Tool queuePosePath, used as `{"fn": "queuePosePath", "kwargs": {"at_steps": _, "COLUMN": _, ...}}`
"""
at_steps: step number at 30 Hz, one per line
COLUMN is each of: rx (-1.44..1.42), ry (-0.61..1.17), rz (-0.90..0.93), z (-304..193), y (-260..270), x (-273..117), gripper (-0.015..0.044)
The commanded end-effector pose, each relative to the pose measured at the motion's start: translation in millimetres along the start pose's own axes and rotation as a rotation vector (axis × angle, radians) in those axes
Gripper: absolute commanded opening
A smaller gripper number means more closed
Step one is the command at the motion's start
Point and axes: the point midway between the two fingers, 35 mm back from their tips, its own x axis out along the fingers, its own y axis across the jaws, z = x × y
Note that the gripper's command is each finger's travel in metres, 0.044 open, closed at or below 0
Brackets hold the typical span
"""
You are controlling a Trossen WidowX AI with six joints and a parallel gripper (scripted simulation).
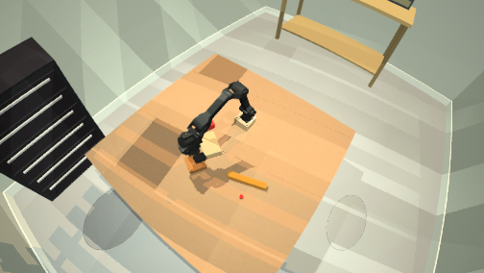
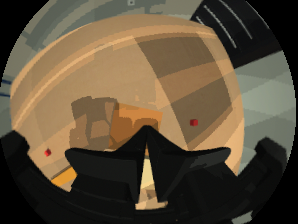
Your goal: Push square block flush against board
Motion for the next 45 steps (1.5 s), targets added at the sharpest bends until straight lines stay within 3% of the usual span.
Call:
{"fn": "queuePosePath", "kwargs": {"at_steps": 1, "rx": 0.068, "ry": 0.117, "rz": 0.006, "z": -22.9, "y": -25.4, "x": 11.4, "gripper": 0.0}}
{"fn": "queuePosePath", "kwargs": {"at_steps": 10, "rx": 0.227, "ry": 0.343, "rz": 0.041, "z": -70.3, "y": -71.5, "x": 19.7, "gripper": 0.0}}
{"fn": "queuePosePath", "kwargs": {"at_steps": 16, "rx": 0.23, "ry": 0.347, "rz": 0.042, "z": -72.0, "y": -72.0, "x": 22.7, "gripper": 0.0}}
{"fn": "queuePosePath", "kwargs": {"at_steps": 21, "rx": 0.231, "ry": 0.347, "rz": 0.042, "z": -89.5, "y": -67.8, "x": 71.1, "gripper": 0.0}}
{"fn": "queuePosePath", "kwargs": {"at_steps": 45, "rx": 0.231, "ry": 0.349, "rz": 0.043, "z": -106.6, "y": -63.0, "x": 64.3, "gripper": 0.0}}
